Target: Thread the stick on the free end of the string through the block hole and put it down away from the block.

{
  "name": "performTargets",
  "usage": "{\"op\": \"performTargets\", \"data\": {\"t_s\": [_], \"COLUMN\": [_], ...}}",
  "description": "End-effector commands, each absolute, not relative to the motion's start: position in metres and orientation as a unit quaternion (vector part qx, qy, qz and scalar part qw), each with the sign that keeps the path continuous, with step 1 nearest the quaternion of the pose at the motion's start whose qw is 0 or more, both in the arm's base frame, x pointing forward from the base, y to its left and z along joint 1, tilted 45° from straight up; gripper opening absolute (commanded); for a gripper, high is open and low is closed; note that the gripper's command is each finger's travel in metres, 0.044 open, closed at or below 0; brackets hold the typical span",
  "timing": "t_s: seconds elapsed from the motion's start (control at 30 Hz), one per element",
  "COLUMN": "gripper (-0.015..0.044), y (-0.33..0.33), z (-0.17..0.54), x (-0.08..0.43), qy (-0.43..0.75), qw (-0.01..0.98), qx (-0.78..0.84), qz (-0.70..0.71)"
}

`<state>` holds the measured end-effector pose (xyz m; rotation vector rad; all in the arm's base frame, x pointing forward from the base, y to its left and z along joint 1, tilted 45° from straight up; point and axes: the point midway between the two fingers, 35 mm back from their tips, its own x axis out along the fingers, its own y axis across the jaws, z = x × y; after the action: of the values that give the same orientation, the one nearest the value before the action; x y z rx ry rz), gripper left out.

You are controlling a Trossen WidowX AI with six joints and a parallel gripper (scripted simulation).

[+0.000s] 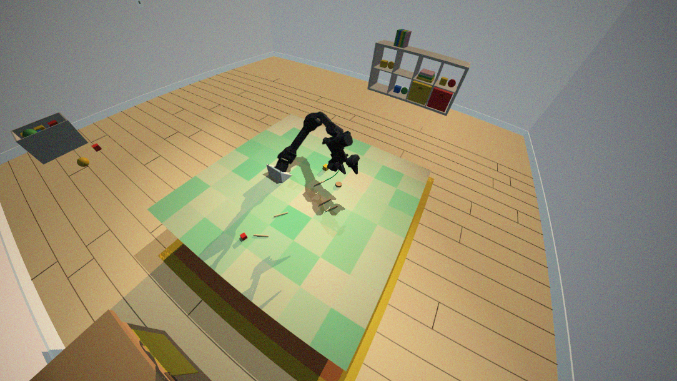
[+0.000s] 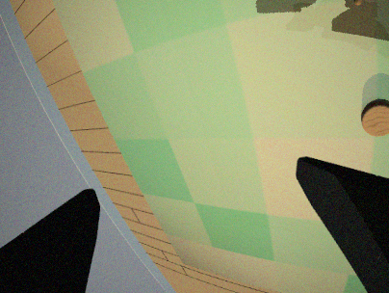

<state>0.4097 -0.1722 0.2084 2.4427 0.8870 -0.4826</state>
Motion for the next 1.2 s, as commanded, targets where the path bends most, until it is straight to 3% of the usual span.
{"op": "performTargets", "data": {"t_s": [0.0,0.6,1.17], "gripper": [0.044,0.044,0.044], "y": [-0.103,-0.029,0.029], "z": [0.218,0.219,0.216], "x": [0.388,0.35,0.301], "qy": [0.426,0.458,0.359], "qw": [0.56,0.796,0.822], "qx": [0.709,0.342,-0.06], "qz": [-0.04,0.201,0.438]}}
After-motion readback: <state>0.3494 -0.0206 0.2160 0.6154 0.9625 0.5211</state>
